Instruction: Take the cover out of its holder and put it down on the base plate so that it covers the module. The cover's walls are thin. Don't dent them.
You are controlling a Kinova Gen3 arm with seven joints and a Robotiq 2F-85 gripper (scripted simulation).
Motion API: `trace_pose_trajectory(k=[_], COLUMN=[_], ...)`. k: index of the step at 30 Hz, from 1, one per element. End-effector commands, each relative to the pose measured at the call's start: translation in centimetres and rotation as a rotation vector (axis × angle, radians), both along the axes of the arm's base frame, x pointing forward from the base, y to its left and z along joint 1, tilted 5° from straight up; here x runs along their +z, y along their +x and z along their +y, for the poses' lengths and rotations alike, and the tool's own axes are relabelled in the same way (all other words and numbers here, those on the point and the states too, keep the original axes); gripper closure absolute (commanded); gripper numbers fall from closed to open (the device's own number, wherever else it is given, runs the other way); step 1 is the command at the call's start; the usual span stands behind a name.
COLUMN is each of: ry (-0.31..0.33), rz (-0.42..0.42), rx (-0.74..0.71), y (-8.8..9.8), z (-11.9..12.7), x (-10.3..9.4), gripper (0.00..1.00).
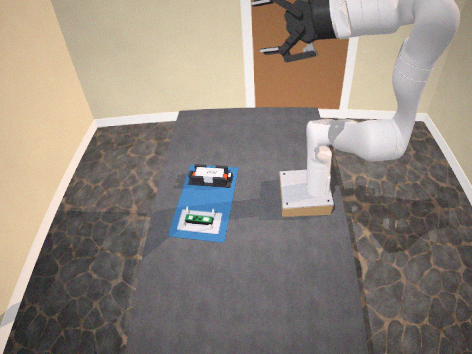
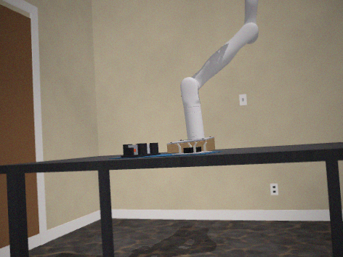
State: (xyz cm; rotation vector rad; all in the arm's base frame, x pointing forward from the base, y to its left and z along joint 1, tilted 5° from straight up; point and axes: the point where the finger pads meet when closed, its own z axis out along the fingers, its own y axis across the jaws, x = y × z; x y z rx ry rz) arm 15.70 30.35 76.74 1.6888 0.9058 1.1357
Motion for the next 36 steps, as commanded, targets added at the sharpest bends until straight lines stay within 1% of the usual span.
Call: trace_pose_trajectory(k=[1, 17, 27, 34, 35, 36], ry=[0.001, 0.001, 0.133, 0.133, 0.133, 0.147], rz=[0.000, 0.000, 0.122, 0.122, 0.128, 0.140], rx=[0.000, 0.000, -0.108, -0.108, -0.106, -0.117], y=[0.0, 0.0, 2.3, 2.3, 2.5, 2.7], z=[-0.1, -0.1, -2.6, -2.6, -2.8, -3.0], x=[0.1, 0.1, -4.9, -4.9, -4.9, -5.4], gripper=[0.00, 0.00, 0.00, 0.00, 0.00, 0.00])
